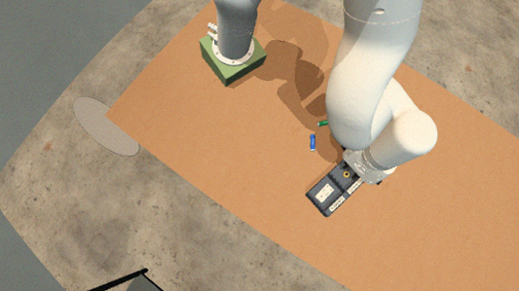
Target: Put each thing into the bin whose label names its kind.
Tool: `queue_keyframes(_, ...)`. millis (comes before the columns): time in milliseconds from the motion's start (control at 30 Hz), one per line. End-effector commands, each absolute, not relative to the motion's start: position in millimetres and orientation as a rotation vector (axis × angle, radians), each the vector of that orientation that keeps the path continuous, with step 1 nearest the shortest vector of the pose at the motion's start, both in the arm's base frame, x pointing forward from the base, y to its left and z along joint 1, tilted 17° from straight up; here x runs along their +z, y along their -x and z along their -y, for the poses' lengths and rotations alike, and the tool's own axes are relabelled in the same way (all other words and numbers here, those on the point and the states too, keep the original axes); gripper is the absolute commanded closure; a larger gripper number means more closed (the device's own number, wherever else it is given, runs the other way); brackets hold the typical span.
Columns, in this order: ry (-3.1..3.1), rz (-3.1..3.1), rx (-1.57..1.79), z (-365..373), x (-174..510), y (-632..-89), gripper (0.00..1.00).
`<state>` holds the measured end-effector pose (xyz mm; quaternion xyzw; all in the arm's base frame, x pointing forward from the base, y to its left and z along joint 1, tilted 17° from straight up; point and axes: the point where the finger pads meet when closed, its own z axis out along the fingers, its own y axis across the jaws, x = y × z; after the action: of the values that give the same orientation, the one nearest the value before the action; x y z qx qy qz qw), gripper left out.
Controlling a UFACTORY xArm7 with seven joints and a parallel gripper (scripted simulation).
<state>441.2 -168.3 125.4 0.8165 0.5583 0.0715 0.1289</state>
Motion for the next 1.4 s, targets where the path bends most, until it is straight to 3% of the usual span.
queue_keyframes(0,-2.230,-1.798,0.181,140,121,-431,0.70)
queue_keyframes(933,-1.993,-2.044,0.133,-42,85,-360,0.70)
queue_keyframes(1367,-1.993,-2.044,0.133,-31,88,-366,0.70)
